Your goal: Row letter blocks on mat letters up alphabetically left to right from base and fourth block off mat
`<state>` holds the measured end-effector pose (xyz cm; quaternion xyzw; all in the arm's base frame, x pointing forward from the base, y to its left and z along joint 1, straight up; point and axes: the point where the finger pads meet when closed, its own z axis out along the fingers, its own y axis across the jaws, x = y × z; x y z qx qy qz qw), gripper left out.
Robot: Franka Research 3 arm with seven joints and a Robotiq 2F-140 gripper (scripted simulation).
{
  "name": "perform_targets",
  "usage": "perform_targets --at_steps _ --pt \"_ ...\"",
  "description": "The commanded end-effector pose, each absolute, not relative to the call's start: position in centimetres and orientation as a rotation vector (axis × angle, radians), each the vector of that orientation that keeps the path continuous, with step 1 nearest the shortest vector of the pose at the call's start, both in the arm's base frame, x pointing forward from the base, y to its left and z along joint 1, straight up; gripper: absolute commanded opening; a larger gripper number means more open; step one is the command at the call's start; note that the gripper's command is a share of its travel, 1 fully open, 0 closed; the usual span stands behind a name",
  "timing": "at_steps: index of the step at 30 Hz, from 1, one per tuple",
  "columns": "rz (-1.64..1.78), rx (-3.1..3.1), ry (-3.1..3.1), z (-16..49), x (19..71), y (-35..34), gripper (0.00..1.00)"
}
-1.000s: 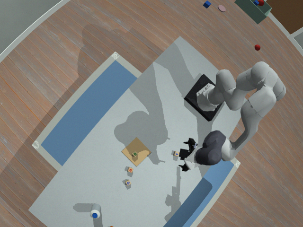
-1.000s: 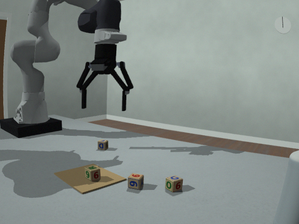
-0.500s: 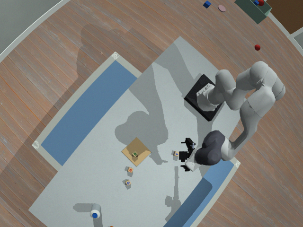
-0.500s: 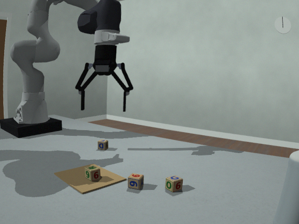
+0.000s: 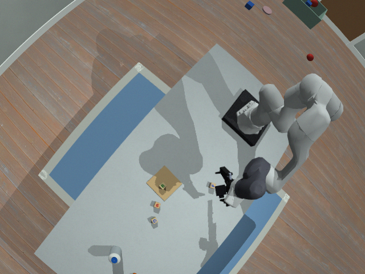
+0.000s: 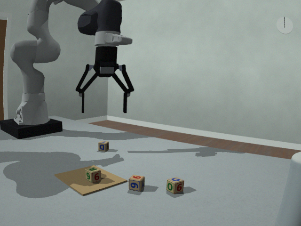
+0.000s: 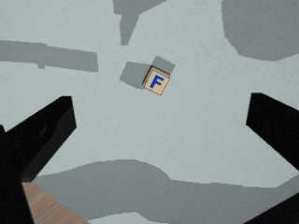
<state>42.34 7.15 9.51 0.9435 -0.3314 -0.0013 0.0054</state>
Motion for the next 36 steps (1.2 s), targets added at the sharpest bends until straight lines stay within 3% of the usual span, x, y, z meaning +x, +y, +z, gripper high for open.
perform_targets --at_steps 1,36 --pt "0.001 3.028 -0.832 9.43 42.47 7.11 1.00" --pt "0.000 3.137 -0.122 8.52 42.43 7.08 1.00"
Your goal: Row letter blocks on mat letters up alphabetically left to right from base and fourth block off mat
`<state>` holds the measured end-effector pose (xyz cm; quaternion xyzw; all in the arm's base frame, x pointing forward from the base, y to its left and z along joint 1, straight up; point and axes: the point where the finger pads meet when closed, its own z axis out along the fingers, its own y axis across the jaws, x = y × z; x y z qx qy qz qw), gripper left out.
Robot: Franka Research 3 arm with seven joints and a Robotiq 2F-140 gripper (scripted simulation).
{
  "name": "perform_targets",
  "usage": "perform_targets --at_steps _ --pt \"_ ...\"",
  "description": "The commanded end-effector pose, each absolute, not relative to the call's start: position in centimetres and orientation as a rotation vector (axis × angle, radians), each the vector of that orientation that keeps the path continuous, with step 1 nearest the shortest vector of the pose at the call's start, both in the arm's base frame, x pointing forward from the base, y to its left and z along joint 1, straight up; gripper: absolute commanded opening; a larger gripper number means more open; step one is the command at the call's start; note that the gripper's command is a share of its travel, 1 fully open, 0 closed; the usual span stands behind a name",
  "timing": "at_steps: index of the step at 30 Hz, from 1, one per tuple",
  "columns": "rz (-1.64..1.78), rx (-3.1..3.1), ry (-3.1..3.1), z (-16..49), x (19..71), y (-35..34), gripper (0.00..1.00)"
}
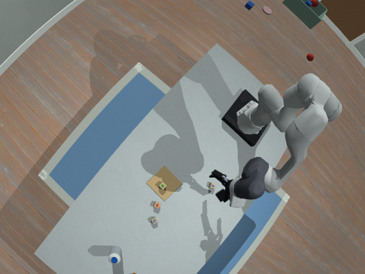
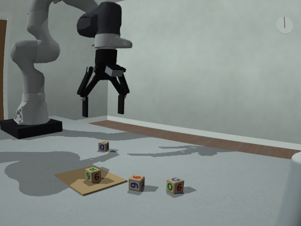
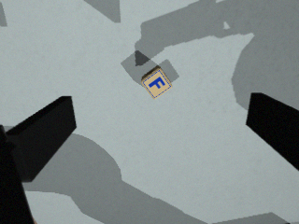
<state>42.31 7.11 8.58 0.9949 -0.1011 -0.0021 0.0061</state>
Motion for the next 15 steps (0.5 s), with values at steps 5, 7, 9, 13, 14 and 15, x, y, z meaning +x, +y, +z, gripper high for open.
perform_targets --at_steps 5,7,9,13,14,15 --pt "-0.001 3.139 -0.016 8.38 42.42 7.08 1.00" --pt "-0.001 3.139 -0.016 8.38 42.42 7.08 1.00" --pt "-0.001 3.138 0.061 8.28 42.42 7.08 1.00" --pt "-0.001 3.135 0.143 8.17 42.41 7.08 1.00" --pt "-0.002 3.134 0.164 8.14 42.41 7.08 1.00" --pt "-0.002 3.133 0.185 8.11 42.40 7.08 1.00"
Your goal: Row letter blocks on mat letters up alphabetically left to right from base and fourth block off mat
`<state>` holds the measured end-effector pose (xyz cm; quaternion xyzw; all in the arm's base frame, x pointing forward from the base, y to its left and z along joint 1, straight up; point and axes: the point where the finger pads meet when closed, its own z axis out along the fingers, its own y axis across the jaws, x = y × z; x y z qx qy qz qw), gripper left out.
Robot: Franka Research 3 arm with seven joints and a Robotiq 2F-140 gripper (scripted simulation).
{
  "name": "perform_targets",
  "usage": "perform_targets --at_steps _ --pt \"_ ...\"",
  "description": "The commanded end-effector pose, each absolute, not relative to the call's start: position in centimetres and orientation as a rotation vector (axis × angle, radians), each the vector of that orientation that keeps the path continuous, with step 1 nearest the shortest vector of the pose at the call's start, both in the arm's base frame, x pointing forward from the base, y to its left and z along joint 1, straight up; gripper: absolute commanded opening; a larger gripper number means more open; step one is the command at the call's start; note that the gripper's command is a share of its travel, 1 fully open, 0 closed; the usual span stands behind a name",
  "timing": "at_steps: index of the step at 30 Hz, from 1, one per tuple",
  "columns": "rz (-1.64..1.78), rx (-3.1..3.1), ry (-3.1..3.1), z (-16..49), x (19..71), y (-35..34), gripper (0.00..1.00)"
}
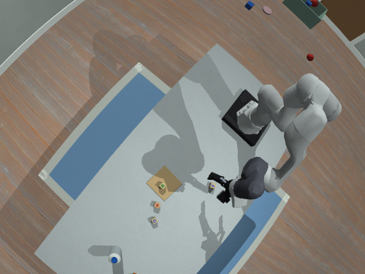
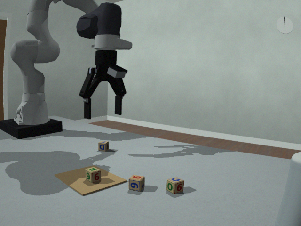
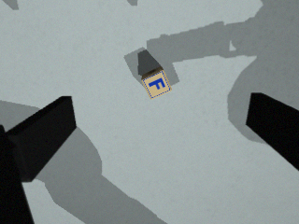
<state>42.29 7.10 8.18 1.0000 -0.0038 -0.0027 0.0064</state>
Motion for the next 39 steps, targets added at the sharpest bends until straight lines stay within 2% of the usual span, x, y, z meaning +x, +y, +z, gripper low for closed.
perform_targets --at_steps 1,26,27,39 --pt "-0.002 3.131 0.206 8.08 42.40 7.08 1.00" --pt "-0.004 3.072 0.637 7.48 42.34 7.08 1.00" --pt "-0.004 3.072 0.637 7.48 42.34 7.08 0.46" --pt "-0.004 3.072 0.637 7.48 42.34 7.08 0.46"
